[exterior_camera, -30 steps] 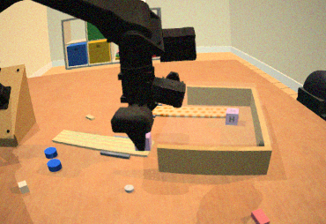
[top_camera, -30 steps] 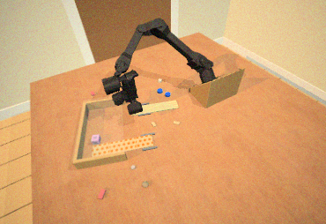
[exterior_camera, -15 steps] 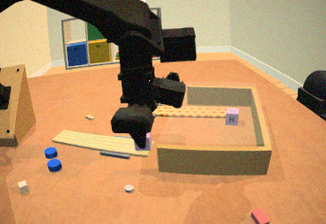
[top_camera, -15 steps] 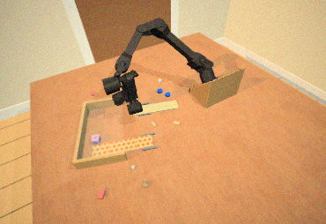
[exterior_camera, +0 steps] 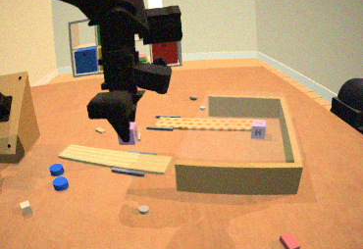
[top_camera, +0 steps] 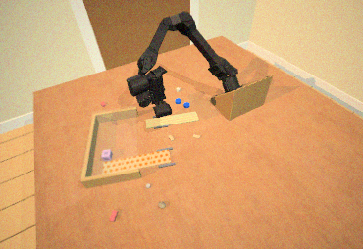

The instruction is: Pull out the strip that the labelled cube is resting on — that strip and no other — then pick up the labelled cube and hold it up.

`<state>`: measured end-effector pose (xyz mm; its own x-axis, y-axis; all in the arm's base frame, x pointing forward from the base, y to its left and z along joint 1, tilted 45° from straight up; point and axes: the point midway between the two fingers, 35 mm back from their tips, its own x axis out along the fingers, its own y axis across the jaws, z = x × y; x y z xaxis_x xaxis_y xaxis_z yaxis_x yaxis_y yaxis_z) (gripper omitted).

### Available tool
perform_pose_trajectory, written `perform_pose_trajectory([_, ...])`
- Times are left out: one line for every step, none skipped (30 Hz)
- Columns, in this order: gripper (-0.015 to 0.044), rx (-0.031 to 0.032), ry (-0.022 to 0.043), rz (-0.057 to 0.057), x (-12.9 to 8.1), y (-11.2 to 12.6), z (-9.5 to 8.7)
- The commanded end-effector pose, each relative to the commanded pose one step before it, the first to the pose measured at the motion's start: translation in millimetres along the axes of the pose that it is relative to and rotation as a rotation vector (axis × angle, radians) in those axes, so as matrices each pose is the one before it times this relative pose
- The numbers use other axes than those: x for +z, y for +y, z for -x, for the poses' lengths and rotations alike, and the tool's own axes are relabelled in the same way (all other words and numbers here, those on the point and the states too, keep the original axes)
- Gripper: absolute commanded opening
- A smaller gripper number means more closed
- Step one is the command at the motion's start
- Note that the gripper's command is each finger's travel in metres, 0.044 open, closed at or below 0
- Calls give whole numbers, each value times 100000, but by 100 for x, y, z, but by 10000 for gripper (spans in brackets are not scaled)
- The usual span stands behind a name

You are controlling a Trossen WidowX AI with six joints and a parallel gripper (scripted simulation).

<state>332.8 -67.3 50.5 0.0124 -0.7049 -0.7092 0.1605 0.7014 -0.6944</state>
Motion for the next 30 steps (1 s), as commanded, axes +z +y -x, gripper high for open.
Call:
perform_pose_trajectory([0, 11, 708, -686, -744, -16, 149])
perform_pose_trajectory([0, 18, 10, 20, -174, 19, 5])
perform_pose_trajectory([0, 16, 14, 21, -291, 32, 6])
perform_pose_trajectory([0, 16, 17, 24, -371, 39, 5])
perform_pose_trajectory([0, 14, 17, 23, -374, 38, 2])
perform_pose_trajectory([0, 12, 17, 23, -376, 36, -1])
perform_pose_trajectory([0, -1, 14, 12, -377, 35, -4])
perform_pose_trajectory([0, -10, 12, 6, -379, 34, -7])
perform_pose_trajectory([0, -15, 11, 2, -378, 32, -10])
perform_pose_trajectory([0, -14, 8, 0, -299, 24, -10])
perform_pose_trajectory([0, -22, 2, -12, -179, 14, -7])
perform_pose_trajectory([0, -7, 0, -4, -60, 5, -3])
perform_pose_trajectory([0, 13, 1, 1, 6, 5, 95])
perform_pose_trajectory([0, 35, 3, 4, 16, 13, 285])
perform_pose_trajectory([0, 49, 5, 6, 20, 17, 478])
perform_pose_trajectory([0, 44, 8, 6, 13, 15, 616])
perform_pose_trajectory([0, 23, 9, 5, 0, 6, 625])
perform_pose_trajectory([0, 2, 9, 3, -13, -3, 623])
perform_pose_trajectory([0, -13, 7, 1, -19, -9, 488])
perform_pose_trajectory([0, -14, 4, 0, -15, -8, 294])
perform_pose_trajectory([0, -6, 1, 0, -6, -3, 98])
perform_pose_trajectory([0, 0, 0, 0, 0, 0, 0])
perform_pose_trajectory([0, 0, 0, 0, 0, 0, 0])
perform_pose_trajectory([0, 0, 0, 0, 0, 0, 0])
perform_pose_trajectory([0, 0, 0, 0, 0, 0, 0])
perform_pose_trajectory([0, 0, 0, 0, 0, 0, 0])
perform_pose_trajectory([0, 0, 0, 0, 0, 0, 0])
perform_pose_trajectory([0, 0, 0, 0, 0, 0, 0])
perform_pose_trajectory([0, 0, 0, 0, 0, 0, 0])
perform_pose_trajectory([0, 0, 0, 0, 0, 0, 0])
